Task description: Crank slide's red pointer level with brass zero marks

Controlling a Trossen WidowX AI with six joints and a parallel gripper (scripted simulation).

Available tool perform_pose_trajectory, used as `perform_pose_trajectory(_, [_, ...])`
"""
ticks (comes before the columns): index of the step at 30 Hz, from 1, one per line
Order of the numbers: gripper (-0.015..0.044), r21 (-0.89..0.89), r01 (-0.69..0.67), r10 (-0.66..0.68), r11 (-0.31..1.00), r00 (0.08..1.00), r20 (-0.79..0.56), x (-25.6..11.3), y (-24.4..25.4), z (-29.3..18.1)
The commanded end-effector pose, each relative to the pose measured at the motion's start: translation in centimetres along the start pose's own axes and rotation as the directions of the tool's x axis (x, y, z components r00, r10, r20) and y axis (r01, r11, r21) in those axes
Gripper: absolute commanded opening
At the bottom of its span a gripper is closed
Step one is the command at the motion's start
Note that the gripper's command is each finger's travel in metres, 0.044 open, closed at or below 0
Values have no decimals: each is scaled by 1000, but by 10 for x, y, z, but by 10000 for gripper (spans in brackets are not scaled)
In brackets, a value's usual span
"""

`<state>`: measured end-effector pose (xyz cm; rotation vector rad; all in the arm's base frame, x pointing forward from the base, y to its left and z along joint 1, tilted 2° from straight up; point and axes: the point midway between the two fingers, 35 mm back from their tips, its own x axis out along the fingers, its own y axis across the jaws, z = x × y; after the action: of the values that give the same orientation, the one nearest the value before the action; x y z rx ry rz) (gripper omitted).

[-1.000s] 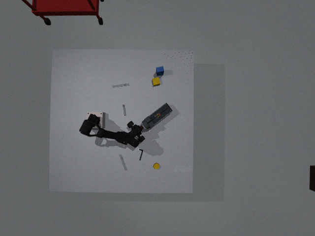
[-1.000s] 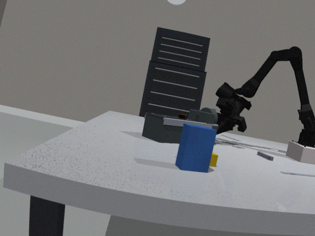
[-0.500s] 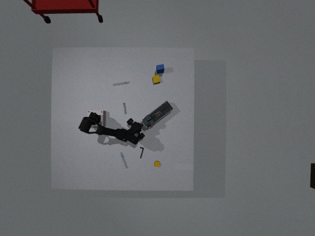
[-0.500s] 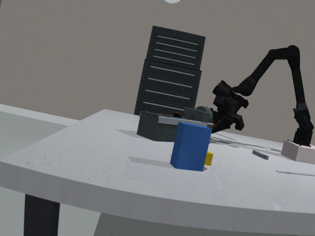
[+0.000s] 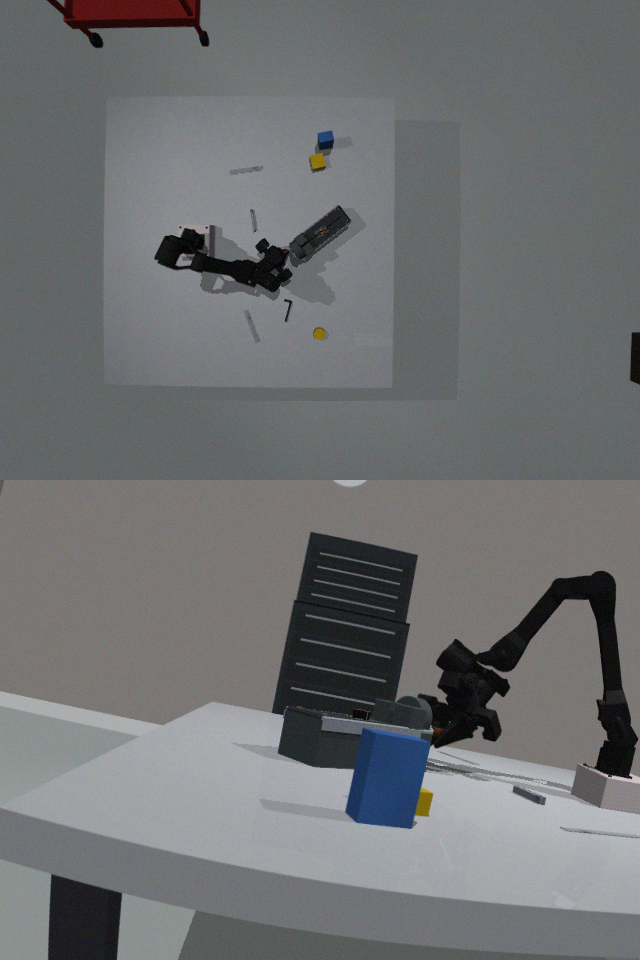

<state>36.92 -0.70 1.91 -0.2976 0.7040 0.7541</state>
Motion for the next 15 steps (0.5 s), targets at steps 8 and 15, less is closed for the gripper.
perform_pose_trajectory(8, [0,2,-7,7,1000,1000,7,-11,7,10])
perform_pose_trajectory(15, [0,2,-7,7,1000,1000,7,-16,7,15])
